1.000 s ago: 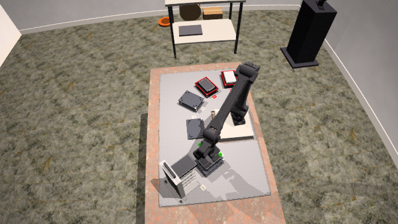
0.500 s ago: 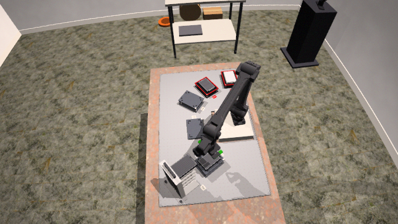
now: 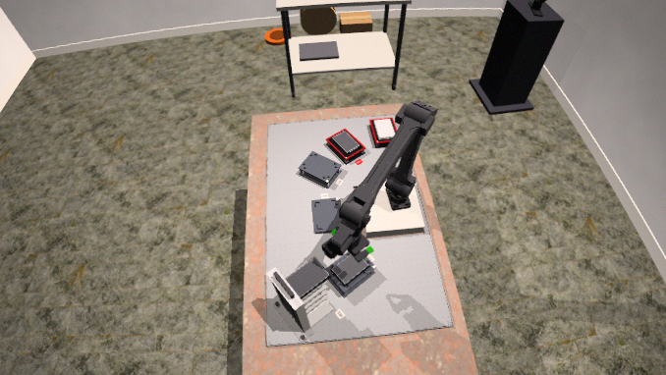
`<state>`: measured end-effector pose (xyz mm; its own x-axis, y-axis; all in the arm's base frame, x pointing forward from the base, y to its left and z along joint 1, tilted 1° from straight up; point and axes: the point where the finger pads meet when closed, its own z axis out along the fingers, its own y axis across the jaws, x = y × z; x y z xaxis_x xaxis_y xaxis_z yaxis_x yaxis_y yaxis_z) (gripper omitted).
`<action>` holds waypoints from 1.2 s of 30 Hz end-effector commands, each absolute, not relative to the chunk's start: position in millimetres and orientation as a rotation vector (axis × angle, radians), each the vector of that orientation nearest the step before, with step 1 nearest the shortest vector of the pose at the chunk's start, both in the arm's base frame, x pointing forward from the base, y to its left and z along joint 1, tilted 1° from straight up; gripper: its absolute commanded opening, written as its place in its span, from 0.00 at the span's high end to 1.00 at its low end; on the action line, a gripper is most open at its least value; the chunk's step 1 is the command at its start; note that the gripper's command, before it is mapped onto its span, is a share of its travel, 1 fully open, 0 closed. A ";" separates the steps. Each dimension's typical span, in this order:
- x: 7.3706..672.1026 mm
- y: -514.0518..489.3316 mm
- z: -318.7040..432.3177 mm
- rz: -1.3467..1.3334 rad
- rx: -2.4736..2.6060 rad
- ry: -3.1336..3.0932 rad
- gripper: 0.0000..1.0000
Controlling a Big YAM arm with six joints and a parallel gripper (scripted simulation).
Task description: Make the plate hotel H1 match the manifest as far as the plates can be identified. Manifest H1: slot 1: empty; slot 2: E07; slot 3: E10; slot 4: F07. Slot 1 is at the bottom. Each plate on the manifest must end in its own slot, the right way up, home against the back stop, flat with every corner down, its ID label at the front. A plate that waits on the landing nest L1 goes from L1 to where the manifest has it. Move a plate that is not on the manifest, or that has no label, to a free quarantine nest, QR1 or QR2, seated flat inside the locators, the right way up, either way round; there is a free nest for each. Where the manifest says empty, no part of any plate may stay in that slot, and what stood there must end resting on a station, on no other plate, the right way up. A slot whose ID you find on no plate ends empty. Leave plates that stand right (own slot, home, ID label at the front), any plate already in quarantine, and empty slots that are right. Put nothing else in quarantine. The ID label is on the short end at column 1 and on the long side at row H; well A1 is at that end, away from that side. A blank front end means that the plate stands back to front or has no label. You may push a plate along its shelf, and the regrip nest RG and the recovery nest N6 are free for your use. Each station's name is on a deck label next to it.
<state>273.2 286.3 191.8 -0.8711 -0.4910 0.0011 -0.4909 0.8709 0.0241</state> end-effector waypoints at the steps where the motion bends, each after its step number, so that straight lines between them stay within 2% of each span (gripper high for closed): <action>1: 287.8 291.6 233.7 -0.106 0.811 -3.103 0.00; 36: 315.6 196.7 213.4 -0.093 0.823 -3.156 0.00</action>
<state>308.2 201.9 197.5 -0.8805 -0.4718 -0.0463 -0.4732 0.8806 0.0246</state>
